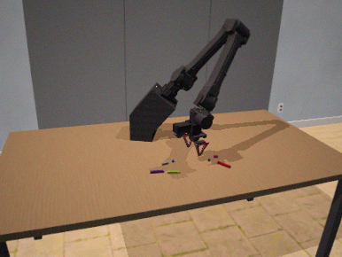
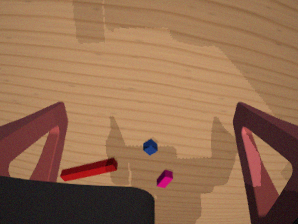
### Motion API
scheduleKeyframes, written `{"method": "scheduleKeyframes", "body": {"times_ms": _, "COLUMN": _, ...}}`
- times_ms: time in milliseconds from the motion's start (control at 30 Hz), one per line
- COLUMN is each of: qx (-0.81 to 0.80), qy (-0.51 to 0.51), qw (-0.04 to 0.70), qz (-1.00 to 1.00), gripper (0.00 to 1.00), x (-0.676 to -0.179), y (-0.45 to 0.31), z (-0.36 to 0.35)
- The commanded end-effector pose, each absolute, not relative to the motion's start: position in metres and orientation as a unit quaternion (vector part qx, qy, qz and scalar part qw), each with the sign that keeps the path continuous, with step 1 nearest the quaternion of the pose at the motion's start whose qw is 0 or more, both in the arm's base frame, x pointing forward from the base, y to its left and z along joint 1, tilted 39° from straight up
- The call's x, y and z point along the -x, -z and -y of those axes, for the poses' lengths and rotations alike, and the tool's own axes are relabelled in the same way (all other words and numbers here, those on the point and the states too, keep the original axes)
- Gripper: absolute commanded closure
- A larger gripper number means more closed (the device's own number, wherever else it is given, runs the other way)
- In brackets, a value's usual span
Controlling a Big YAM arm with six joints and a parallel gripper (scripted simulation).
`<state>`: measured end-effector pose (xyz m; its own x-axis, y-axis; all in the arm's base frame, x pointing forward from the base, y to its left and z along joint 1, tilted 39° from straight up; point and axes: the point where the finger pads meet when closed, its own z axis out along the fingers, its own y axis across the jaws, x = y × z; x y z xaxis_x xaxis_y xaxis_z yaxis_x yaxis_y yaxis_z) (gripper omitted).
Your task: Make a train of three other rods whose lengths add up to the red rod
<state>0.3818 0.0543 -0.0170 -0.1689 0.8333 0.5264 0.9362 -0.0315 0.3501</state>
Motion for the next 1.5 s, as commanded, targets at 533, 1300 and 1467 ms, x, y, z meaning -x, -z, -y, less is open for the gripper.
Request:
{"method": "scheduleKeyframes", "body": {"times_ms": 533, "qx": 0.696, "qy": 0.327, "qw": 0.091, "qz": 0.633, "gripper": 0.00, "x": -0.3867, "y": 0.0066, "z": -0.0606}}
{"method": "scheduleKeyframes", "body": {"times_ms": 1300, "qx": 0.696, "qy": 0.327, "qw": 0.091, "qz": 0.633, "gripper": 0.00, "x": -0.3867, "y": 0.0066, "z": -0.0606}}
{"method": "scheduleKeyframes", "body": {"times_ms": 1467, "qx": 0.696, "qy": 0.327, "qw": 0.091, "qz": 0.633, "gripper": 0.00, "x": -0.3867, "y": 0.0066, "z": -0.0606}}
